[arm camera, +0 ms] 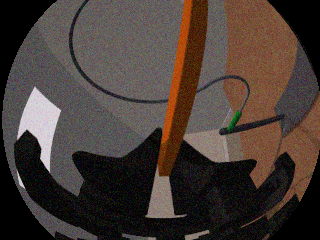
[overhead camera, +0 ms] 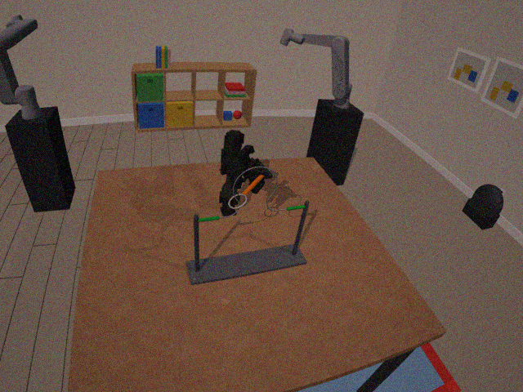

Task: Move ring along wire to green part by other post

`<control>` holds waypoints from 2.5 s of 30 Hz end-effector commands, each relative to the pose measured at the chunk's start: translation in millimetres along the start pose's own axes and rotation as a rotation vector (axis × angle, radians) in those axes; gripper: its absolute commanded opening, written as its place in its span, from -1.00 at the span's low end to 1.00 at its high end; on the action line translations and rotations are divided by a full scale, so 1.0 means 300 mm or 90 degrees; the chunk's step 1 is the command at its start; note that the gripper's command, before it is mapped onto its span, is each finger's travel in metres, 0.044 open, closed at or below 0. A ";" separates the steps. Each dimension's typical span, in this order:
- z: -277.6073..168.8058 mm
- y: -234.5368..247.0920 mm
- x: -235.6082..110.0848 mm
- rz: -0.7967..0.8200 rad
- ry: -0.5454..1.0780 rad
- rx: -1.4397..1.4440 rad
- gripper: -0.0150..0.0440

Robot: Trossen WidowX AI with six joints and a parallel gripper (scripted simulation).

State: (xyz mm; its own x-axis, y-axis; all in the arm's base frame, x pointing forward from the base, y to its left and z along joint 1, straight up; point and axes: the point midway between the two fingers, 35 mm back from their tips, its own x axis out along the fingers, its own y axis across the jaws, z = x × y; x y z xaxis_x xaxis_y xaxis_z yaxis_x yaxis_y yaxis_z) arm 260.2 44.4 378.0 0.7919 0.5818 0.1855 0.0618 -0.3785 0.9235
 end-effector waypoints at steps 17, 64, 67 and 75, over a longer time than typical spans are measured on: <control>0.005 0.062 -0.008 -0.021 0.002 -0.009 -1.00; 0.026 -0.019 -0.016 -0.262 -0.029 -0.326 -1.00; 0.029 -0.024 -0.018 -0.277 -0.031 -0.347 -1.00; 0.038 -0.037 -0.023 -0.316 -0.038 -0.403 -1.00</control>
State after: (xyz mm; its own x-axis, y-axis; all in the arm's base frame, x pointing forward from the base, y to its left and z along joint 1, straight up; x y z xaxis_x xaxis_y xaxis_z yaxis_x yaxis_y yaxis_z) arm 260.3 36.5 363.1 0.7937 0.5383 -0.2834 0.0781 0.3718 0.9250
